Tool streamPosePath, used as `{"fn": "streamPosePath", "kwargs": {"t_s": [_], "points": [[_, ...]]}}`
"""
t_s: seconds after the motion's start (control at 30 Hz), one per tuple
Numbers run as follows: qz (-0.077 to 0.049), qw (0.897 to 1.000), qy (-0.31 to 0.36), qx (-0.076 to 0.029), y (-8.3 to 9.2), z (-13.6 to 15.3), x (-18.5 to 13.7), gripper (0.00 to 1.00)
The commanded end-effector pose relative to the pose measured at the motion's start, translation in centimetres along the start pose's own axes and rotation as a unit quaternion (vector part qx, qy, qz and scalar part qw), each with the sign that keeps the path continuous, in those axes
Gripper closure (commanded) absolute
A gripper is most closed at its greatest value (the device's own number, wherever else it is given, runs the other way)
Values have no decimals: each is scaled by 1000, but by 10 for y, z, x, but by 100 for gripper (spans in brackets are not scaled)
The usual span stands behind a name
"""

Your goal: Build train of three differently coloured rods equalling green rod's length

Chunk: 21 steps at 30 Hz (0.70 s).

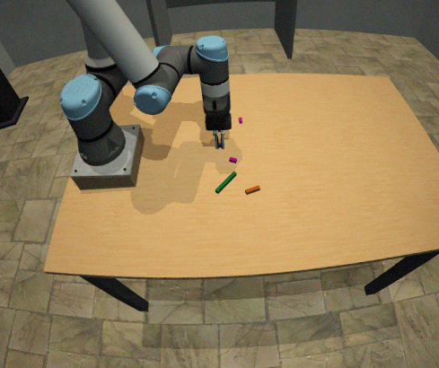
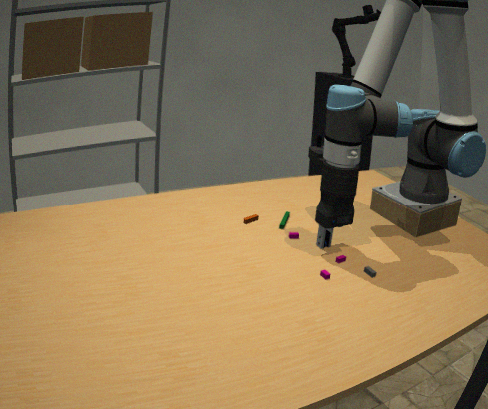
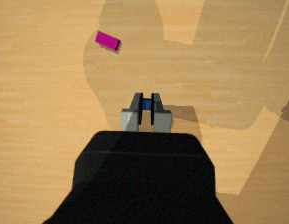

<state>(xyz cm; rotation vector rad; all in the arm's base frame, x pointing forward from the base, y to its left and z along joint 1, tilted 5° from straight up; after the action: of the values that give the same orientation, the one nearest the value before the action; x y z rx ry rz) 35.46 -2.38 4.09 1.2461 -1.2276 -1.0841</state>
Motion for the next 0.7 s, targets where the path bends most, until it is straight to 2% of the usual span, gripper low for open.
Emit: {"fn": "streamPosePath", "kwargs": {"t_s": [0.0, 0.53, 0.57, 0.63, 0.67], "points": [[0, 1000, 0, 1, 0, 0, 0, 76], [0, 1000, 0, 1, 0, 0, 0, 76], [0, 1000, 0, 1, 0, 0, 0, 70], [0, 1000, 0, 1, 0, 0, 0, 70], [0, 1000, 0, 1, 0, 0, 0, 64]]}}
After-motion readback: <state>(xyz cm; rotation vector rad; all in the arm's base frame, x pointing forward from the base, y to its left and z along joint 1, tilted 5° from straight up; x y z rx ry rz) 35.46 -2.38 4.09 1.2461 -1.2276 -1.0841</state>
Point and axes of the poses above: the point where the finger pads meet when closed, its own y axis back along the fingers, its own z axis across the jaws, x = y × z, the point moved 7 cm from there along y, back along the fingers, and after that the axes turned 14 degrees about y, right-handed, at the moved point
